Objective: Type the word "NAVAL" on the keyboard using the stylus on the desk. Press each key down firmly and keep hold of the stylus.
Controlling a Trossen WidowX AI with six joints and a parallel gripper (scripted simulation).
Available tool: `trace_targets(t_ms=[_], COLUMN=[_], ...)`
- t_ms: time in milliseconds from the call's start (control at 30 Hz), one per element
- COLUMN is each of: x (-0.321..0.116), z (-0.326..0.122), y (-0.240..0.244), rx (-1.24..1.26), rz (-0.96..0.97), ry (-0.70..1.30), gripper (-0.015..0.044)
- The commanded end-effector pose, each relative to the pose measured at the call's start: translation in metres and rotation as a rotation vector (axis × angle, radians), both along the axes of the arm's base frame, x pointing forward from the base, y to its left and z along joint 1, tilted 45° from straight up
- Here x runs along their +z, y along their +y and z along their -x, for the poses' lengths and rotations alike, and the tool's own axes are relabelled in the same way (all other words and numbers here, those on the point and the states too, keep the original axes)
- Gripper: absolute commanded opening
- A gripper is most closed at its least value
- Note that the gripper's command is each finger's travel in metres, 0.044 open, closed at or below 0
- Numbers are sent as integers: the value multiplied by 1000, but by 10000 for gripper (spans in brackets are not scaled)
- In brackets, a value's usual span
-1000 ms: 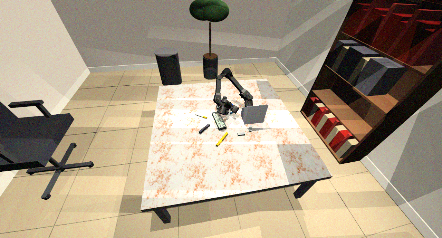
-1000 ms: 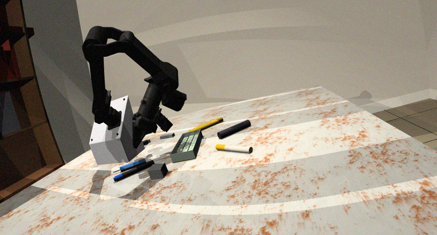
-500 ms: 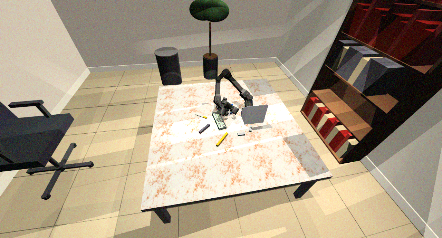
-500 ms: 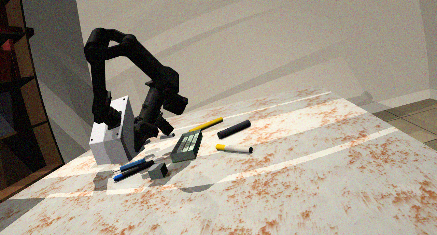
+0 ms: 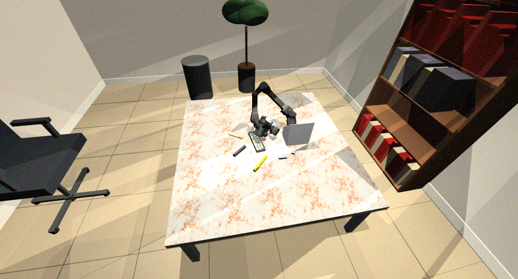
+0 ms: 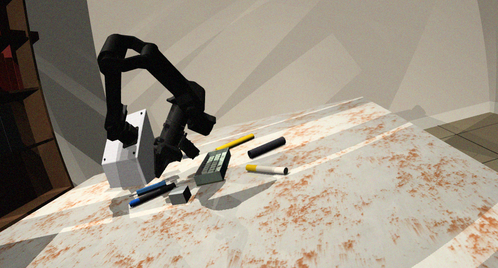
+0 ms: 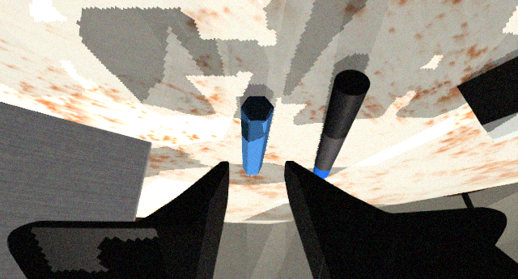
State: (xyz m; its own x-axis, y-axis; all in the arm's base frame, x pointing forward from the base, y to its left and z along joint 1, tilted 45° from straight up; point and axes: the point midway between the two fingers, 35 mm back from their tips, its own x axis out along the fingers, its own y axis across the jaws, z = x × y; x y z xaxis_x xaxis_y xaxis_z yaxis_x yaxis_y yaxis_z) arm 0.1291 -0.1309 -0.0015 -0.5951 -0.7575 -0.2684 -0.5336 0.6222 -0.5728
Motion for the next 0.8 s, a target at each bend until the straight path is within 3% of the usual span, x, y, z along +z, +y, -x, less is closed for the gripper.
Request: trace_targets(t_ms=[0,767], x=[-2,-16], z=[1,2], y=[-3,-17], rx=[4,4], rz=[-1,0], ry=[7,8], gripper=[150,150])
